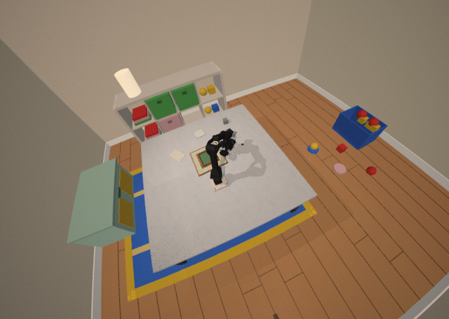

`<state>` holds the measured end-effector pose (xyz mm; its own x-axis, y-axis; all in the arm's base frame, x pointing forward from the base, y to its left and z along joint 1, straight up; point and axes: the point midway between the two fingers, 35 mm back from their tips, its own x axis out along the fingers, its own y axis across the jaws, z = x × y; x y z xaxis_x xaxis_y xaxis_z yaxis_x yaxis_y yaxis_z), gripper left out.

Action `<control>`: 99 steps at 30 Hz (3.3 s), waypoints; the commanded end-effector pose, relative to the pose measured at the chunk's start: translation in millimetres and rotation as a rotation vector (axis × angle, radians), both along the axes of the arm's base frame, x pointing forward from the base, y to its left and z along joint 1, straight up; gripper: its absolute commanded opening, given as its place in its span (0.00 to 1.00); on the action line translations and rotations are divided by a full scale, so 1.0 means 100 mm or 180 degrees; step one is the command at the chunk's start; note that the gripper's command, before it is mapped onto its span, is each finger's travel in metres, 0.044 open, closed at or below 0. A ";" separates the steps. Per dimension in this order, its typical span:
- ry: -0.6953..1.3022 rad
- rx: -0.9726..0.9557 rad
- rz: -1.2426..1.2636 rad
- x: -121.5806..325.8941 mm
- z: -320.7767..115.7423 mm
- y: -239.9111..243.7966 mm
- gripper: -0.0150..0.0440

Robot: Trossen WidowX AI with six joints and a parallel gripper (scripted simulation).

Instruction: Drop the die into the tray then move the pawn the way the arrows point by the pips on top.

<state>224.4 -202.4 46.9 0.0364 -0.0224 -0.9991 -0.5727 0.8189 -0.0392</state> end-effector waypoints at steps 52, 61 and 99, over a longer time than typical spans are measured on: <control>0.0043 0.0019 -0.0019 -0.01 1.10 0.00 0.25; 0.0029 0.0042 -0.0424 0.23 1.01 0.39 0.25; 0.0006 0.0136 -0.1959 0.48 0.68 2.01 0.25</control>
<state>272.8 -4.7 113.7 0.0156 0.0065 -0.9999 -0.0162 0.9998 0.0063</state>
